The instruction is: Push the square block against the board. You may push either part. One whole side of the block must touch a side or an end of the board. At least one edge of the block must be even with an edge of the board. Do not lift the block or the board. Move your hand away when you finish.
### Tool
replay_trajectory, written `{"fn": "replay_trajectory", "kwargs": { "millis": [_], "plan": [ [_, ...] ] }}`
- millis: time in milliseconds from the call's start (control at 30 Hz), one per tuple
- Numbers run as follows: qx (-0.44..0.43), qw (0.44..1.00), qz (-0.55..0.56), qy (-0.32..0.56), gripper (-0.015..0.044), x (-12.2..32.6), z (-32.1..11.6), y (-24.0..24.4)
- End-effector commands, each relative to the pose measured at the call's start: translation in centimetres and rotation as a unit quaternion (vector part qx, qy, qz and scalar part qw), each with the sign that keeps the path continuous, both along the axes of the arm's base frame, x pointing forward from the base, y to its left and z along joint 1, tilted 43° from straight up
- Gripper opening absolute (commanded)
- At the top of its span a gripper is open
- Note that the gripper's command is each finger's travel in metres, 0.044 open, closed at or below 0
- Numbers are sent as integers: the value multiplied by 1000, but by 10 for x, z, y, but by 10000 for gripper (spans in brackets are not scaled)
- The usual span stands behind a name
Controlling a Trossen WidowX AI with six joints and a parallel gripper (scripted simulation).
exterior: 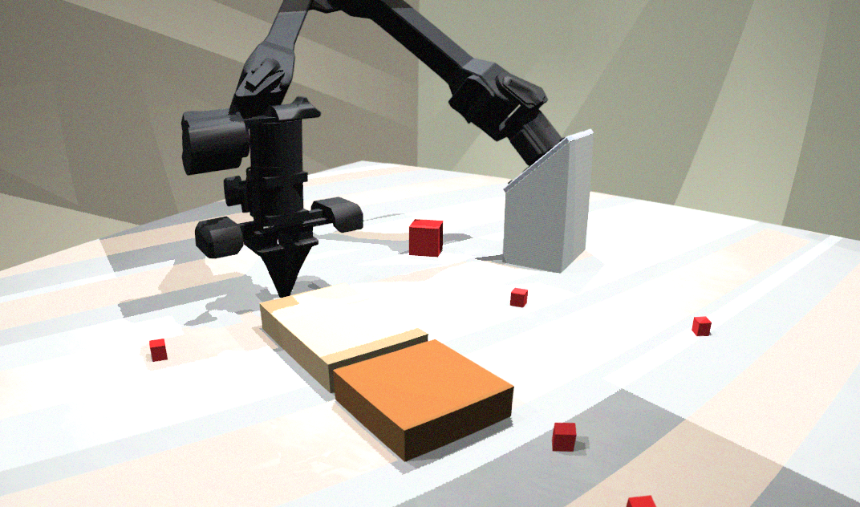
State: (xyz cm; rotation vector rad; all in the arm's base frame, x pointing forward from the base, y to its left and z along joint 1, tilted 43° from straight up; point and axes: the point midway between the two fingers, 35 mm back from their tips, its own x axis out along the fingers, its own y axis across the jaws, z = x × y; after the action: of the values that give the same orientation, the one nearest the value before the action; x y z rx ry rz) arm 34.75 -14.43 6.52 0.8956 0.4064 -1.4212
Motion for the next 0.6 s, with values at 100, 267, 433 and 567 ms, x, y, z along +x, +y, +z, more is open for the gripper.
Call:
{"fn": "replay_trajectory", "kwargs": {
  "millis": [100, 267, 433, 567],
  "plan": [
    [0, 1000, 0, 0, 0, -2, 5, -1],
    [3, 1000, 2, 0, 0, -10, 44, 34],
    [3, 1000, 2, 0, 0, -9, 42, 36],
    [3, 1000, 2, 0, 0, -2, 25, 56]
  ]
}}
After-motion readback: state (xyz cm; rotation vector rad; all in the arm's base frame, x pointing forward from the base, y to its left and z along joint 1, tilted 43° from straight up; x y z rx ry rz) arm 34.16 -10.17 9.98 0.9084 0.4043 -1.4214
